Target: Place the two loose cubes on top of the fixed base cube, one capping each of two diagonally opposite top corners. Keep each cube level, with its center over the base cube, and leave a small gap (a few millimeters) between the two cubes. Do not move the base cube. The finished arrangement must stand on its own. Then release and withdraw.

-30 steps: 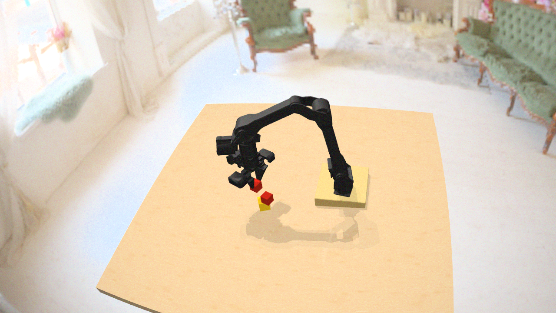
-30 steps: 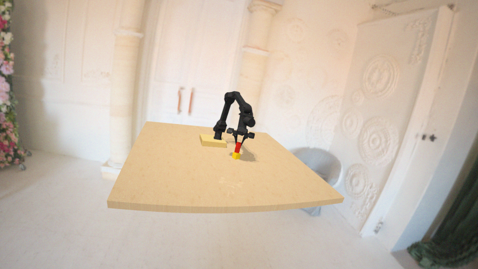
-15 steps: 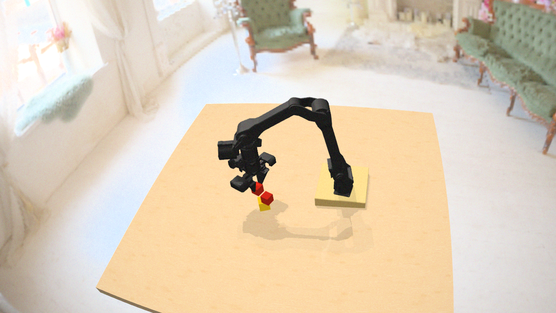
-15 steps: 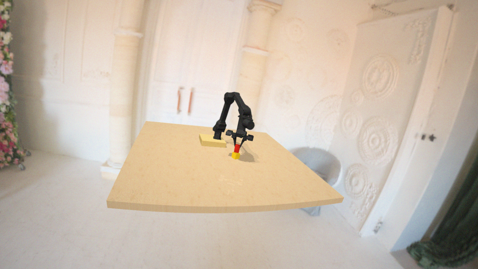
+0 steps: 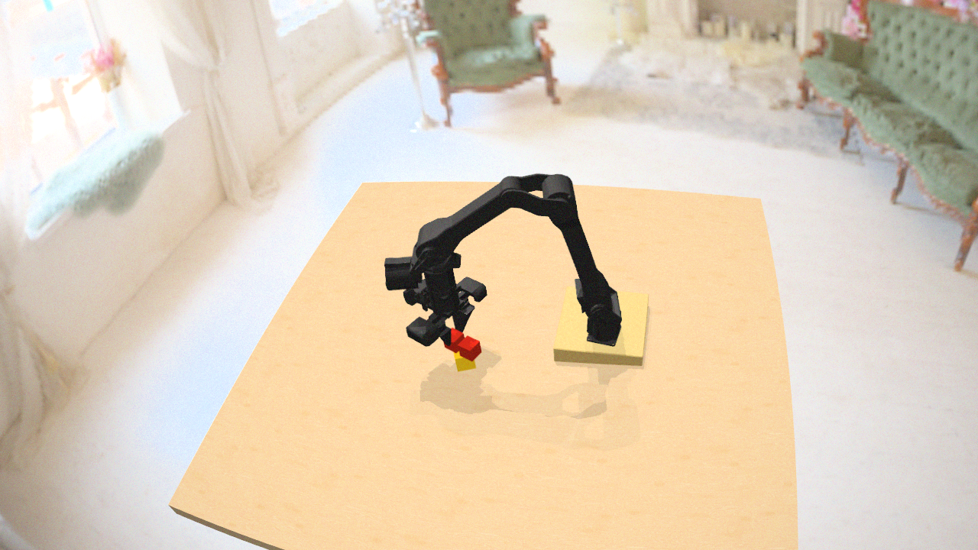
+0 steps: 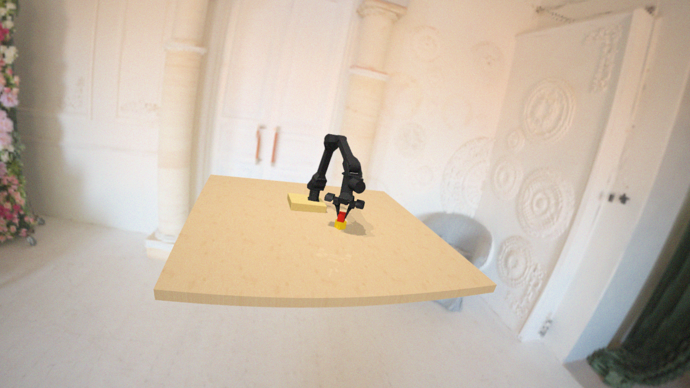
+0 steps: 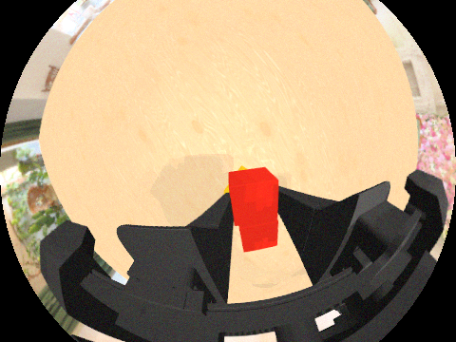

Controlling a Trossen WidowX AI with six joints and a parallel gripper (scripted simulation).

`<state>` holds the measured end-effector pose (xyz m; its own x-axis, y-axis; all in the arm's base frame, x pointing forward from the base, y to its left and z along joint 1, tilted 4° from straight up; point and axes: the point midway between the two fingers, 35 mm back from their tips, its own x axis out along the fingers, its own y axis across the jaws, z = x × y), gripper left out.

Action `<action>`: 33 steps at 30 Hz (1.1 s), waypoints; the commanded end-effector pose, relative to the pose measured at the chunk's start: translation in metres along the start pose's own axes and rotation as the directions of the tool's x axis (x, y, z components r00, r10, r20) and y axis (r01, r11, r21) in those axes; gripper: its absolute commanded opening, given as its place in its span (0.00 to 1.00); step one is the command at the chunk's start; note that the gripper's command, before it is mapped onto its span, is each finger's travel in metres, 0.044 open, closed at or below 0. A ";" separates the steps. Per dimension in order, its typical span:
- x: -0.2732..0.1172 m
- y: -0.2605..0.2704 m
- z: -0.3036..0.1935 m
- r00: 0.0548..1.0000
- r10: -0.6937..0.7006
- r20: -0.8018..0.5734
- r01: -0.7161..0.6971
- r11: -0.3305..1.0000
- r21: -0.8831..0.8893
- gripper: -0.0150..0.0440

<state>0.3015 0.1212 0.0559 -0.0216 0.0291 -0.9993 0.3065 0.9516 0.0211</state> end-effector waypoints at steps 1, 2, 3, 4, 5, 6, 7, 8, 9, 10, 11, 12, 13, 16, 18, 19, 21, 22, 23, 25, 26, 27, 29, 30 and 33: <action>0.002 0.000 -0.001 1.000 0.003 -0.006 -0.003 1.000 0.007 0.43; 0.002 0.000 -0.001 1.000 0.003 -0.006 -0.003 1.000 0.007 0.43; 0.002 0.000 -0.001 1.000 0.003 -0.006 -0.003 1.000 0.007 0.43; 0.002 0.000 -0.001 1.000 0.003 -0.006 -0.003 1.000 0.006 0.43; 0.003 0.000 -0.001 1.000 0.003 -0.006 -0.003 1.000 0.004 0.43; 0.004 0.000 -0.001 1.000 0.003 -0.006 -0.003 1.000 0.003 0.43; 0.004 0.000 -0.001 1.000 0.003 -0.006 -0.003 1.000 0.003 0.43; 0.004 0.000 -0.001 1.000 0.003 -0.006 -0.003 1.000 0.003 0.43; 0.004 0.000 -0.001 1.000 0.003 -0.006 -0.003 1.000 0.003 0.43; 0.004 0.000 -0.001 1.000 0.003 -0.006 -0.003 1.000 0.003 0.43; 0.004 0.000 -0.001 1.000 0.003 -0.006 -0.003 1.000 0.003 0.43; 0.004 0.000 -0.001 1.000 0.003 -0.006 -0.003 1.000 0.003 0.43; 0.004 0.000 -0.001 1.000 0.003 -0.006 -0.003 1.000 0.003 0.43; 0.004 0.000 -0.001 1.000 0.003 -0.006 -0.003 1.000 0.003 0.43; 0.004 0.000 -0.001 1.000 0.003 -0.006 -0.003 1.000 0.003 0.43; 0.004 0.000 -0.001 1.000 0.003 -0.006 -0.003 1.000 0.003 0.43; 0.004 0.000 -0.001 1.000 0.003 -0.006 -0.003 1.000 0.003 0.43; 0.004 0.000 -0.001 1.000 0.003 -0.006 -0.003 1.000 0.003 0.48; 0.004 0.000 -0.001 1.000 0.003 -0.006 -0.003 1.000 0.003 0.52; 0.004 0.000 -0.001 1.000 0.003 -0.006 -0.003 1.000 0.003 0.60; 0.004 0.000 -0.001 1.000 0.003 -0.006 -0.003 1.000 0.003 0.60; 0.004 0.000 -0.001 1.000 0.003 -0.006 -0.003 1.000 0.003 0.60; 0.004 0.000 -0.001 1.000 0.003 -0.006 -0.003 1.000 0.003 0.60; 0.004 0.000 -0.001 1.000 0.003 -0.006 -0.003 1.000 0.003 0.60; -0.005 -0.001 -0.001 1.000 -0.001 -0.003 0.001 1.000 0.001 0.60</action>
<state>0.3000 0.1206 0.0541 -0.0282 0.0275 -0.9992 0.3078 0.9513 0.0175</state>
